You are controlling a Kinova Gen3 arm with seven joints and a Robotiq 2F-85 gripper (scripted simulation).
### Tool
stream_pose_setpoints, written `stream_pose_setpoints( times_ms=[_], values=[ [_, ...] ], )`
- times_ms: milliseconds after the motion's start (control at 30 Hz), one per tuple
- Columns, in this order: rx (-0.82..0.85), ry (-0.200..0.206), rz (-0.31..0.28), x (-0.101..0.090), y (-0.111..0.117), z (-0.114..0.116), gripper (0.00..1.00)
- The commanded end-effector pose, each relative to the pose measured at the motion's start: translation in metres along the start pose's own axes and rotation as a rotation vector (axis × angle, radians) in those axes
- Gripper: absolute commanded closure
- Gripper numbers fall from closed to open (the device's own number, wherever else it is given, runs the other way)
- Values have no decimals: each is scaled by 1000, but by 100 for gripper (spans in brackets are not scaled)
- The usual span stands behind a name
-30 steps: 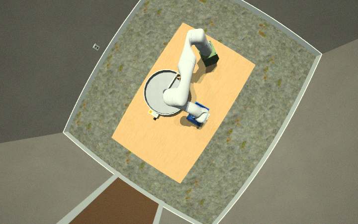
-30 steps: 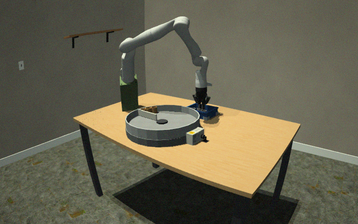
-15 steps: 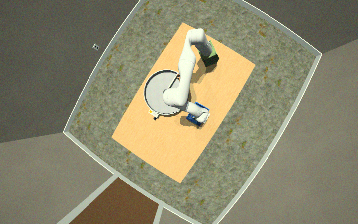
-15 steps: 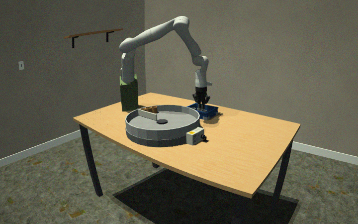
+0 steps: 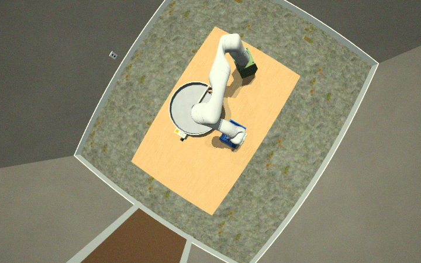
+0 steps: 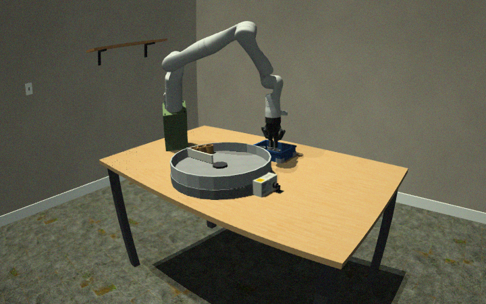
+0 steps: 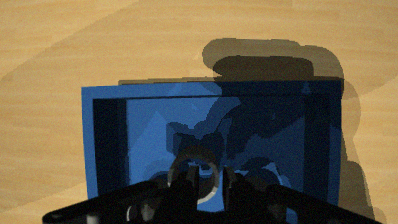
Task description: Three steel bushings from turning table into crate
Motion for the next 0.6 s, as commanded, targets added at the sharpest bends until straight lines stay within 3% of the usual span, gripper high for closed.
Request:
stream_pose_setpoints(
  times_ms=[0,567],
  values=[
    [0,-3,2,-4,1,1,81],
    [0,-3,2,-9,1,1,81]
  ],
)
Point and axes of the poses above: the point where the finger pads meet when closed, its own x axis out along the fingers, its own z axis across the jaws, y = z × x, the point moved 5 cm from there along -x, back along the fingers
